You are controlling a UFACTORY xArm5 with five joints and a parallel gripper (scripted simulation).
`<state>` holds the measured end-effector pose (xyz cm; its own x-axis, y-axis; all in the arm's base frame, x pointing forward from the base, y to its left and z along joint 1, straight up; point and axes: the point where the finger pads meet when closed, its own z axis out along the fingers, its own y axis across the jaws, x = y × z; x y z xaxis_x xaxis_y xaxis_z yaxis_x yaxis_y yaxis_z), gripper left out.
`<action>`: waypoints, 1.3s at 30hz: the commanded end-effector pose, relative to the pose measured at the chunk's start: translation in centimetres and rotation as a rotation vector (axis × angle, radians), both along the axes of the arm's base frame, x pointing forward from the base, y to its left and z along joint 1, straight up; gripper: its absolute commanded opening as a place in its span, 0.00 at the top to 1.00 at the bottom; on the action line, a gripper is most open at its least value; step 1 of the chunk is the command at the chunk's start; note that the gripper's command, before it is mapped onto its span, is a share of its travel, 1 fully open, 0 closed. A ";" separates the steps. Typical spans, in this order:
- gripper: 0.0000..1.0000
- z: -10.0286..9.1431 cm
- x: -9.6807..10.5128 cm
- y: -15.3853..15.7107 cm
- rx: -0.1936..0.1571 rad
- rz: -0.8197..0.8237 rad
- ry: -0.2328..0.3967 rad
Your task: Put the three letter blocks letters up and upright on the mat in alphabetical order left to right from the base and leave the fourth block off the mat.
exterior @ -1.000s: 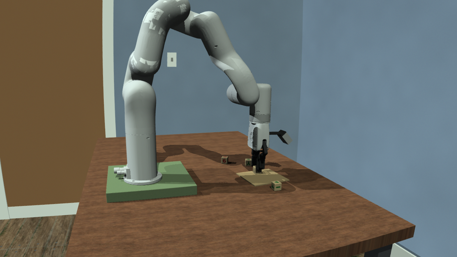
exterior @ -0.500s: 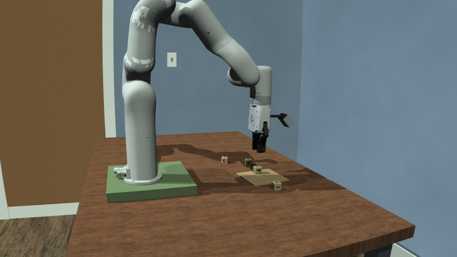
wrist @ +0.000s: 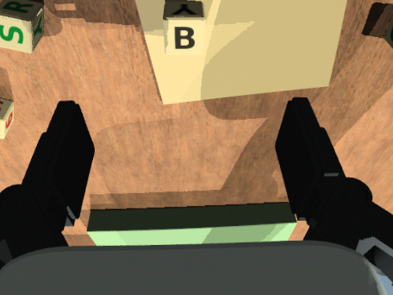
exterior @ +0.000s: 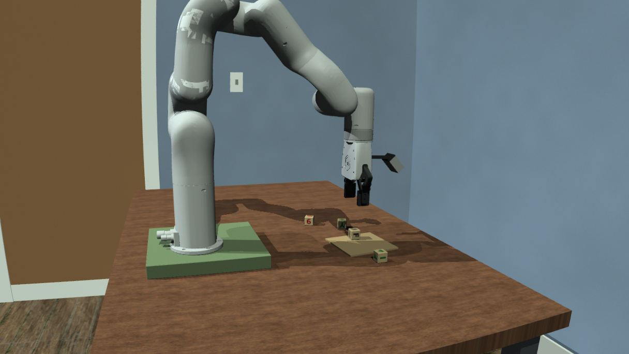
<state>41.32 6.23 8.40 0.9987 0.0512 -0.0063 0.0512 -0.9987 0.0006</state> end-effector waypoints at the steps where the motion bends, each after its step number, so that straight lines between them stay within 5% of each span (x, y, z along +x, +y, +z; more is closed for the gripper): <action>1: 0.00 0.1 0.1 0.0 0.001 0.000 -0.004; 20: 0.00 -0.7 -0.2 0.0 0.001 -0.012 -0.004; 21: 0.37 -0.7 -0.2 0.0 0.001 -0.012 -0.004; 39: 0.37 -0.7 -0.2 0.0 0.001 -0.012 -0.004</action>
